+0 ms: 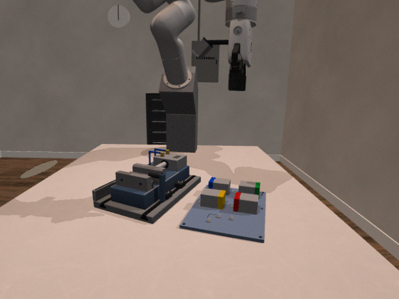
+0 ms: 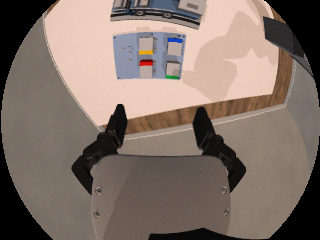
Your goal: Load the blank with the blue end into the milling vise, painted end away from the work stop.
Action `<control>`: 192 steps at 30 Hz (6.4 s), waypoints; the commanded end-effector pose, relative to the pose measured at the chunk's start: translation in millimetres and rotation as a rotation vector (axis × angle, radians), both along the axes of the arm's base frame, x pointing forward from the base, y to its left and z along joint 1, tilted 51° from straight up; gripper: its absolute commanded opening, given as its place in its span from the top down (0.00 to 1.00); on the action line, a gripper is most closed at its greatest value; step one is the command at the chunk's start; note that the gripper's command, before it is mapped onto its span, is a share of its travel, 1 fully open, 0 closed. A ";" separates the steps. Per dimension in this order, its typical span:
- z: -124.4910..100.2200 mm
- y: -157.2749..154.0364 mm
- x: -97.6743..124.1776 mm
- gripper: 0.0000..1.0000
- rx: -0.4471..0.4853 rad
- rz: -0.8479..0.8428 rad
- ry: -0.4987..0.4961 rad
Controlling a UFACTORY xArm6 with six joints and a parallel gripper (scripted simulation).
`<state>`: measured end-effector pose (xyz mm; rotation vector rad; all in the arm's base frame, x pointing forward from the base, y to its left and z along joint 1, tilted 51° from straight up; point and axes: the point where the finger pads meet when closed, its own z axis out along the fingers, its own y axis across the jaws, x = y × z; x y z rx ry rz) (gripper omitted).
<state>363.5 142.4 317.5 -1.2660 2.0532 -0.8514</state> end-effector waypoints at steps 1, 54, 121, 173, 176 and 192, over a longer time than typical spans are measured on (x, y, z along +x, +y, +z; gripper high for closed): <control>1.2 0.5 0.2 0.00 0.002 0.001 -0.002; -4.9 -61.7 -21.0 0.00 0.001 -0.002 -0.004; -6.6 -81.3 -29.0 0.00 0.001 0.001 -0.002; -6.6 -81.3 -29.0 0.00 0.001 0.001 -0.002; -6.6 -81.3 -29.0 0.00 0.001 0.001 -0.002; -19.1 -85.2 -13.9 0.00 0.001 0.001 -0.002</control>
